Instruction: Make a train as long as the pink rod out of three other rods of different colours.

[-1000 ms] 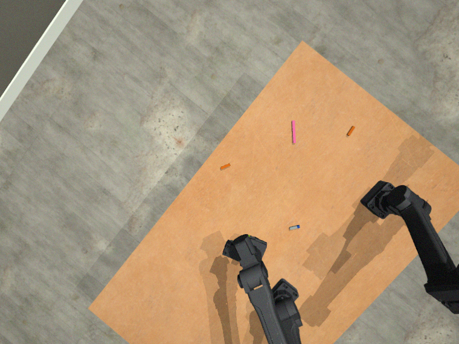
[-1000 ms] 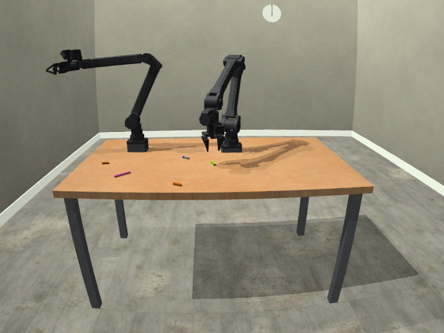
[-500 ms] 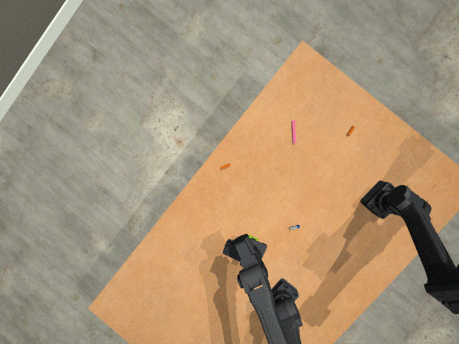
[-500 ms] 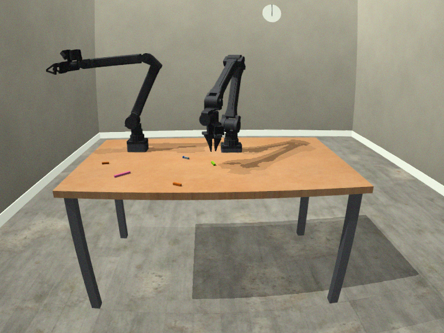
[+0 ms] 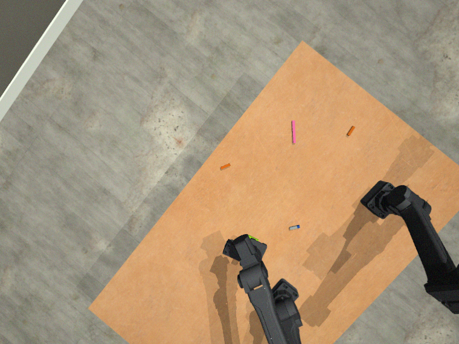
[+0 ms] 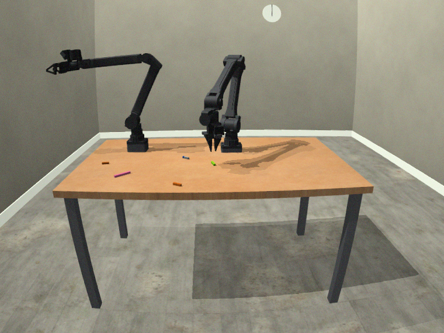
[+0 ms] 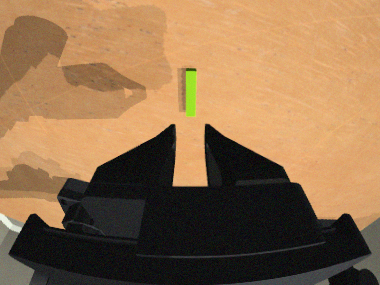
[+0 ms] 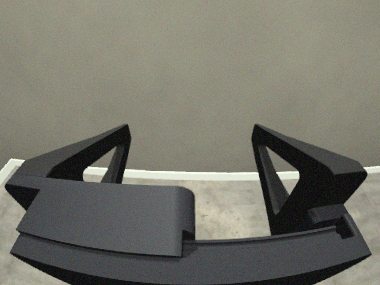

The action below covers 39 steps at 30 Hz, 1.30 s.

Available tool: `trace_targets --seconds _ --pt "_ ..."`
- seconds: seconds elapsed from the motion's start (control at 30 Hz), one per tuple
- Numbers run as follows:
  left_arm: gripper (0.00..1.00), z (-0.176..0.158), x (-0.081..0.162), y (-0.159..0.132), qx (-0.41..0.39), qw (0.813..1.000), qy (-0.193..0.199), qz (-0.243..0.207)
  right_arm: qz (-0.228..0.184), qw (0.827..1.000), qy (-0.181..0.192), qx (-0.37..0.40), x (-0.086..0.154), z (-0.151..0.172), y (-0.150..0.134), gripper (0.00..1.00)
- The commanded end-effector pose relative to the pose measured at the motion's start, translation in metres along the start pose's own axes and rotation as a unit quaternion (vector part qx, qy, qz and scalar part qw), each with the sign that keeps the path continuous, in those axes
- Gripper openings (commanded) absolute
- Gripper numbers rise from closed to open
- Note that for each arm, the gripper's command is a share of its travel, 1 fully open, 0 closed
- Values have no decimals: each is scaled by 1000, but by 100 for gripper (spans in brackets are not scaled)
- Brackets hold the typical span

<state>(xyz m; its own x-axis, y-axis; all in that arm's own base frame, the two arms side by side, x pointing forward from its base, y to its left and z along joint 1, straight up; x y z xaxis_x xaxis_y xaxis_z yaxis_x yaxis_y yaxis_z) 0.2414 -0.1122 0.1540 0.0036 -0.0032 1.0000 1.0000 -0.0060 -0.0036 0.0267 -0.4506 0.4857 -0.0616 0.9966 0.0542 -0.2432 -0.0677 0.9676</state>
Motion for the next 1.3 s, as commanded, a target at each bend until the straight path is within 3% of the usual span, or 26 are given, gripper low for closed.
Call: trace_targets --seconds 0.0,0.2,0.4,0.5,1.27 --pt "23 -7 18 13 -9 999 -14 -28 -28 1000 -1 -6 7 -3 16 100" --pt "23 -7 14 12 -9 1000 -13 -26 -28 1000 -1 -6 7 -3 16 100" --pt "23 -2 -5 2 -9 1000 -2 -2 -28 1000 -1 -6 7 -3 16 100" --pt "23 -5 3 10 -9 1000 -6 -11 -28 1000 -1 -6 7 -3 16 100" --pt "23 -1 -32 7 -5 1000 -4 -7 -28 1000 -1 -6 7 -3 16 100"
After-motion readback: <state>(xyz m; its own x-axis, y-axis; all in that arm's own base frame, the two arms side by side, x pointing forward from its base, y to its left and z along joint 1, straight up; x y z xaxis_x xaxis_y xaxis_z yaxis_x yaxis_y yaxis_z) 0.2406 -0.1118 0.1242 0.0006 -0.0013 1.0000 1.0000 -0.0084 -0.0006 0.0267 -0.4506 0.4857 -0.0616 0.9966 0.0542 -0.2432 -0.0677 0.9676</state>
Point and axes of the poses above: on each arm, the point where the finger pads meet when closed, its own x axis back along the fingers, its own z axis across the jaws, y = z × x, the point moved 10 cm from there along x, back along the fingers, and after that the axes turned 15 degrees about -x, right-handed, at the moved point
